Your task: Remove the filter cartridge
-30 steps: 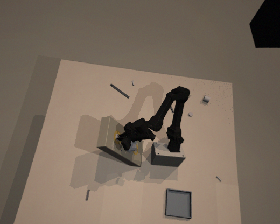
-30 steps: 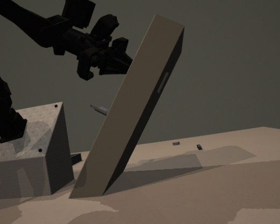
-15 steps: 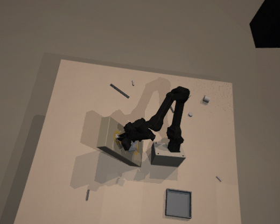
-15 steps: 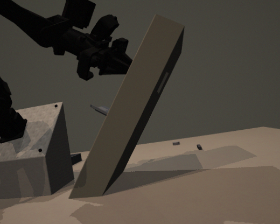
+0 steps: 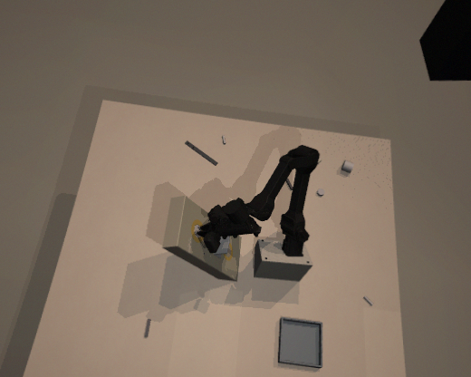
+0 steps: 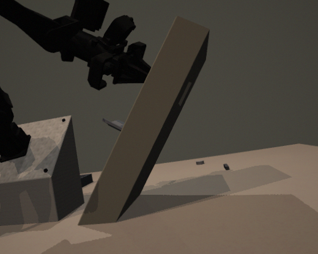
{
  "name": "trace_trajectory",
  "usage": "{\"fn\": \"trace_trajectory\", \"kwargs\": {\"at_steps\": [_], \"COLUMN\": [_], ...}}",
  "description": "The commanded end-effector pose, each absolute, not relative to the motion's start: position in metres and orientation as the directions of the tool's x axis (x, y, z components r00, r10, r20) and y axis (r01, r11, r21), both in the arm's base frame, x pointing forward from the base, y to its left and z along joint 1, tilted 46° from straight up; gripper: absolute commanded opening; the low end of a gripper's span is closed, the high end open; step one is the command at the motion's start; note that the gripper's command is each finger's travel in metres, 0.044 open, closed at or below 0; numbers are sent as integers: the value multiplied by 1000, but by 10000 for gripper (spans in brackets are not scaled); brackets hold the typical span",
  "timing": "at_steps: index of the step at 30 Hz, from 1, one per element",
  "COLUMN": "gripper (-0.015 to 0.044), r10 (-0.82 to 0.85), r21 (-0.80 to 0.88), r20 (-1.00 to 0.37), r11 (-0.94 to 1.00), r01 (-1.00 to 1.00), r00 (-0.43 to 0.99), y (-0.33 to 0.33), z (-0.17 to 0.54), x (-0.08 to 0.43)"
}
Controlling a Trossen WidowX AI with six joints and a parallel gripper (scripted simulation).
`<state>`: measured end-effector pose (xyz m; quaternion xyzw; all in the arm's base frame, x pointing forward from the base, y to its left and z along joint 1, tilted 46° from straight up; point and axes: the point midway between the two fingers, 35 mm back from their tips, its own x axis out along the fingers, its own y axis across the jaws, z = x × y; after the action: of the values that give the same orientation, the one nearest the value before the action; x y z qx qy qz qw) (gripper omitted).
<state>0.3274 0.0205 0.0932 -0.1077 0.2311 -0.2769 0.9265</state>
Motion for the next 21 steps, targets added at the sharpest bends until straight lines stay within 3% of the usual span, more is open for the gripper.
{"fn": "trace_trajectory", "kwargs": {"at_steps": [1, 21], "gripper": [115, 115], "r10": [-559, -559], "r21": [-330, -330], "r20": [-371, -371], "r11": [826, 826], "r01": [457, 457], "r00": [742, 742], "y": [21, 19], "z": [93, 91], "x": [329, 329]}}
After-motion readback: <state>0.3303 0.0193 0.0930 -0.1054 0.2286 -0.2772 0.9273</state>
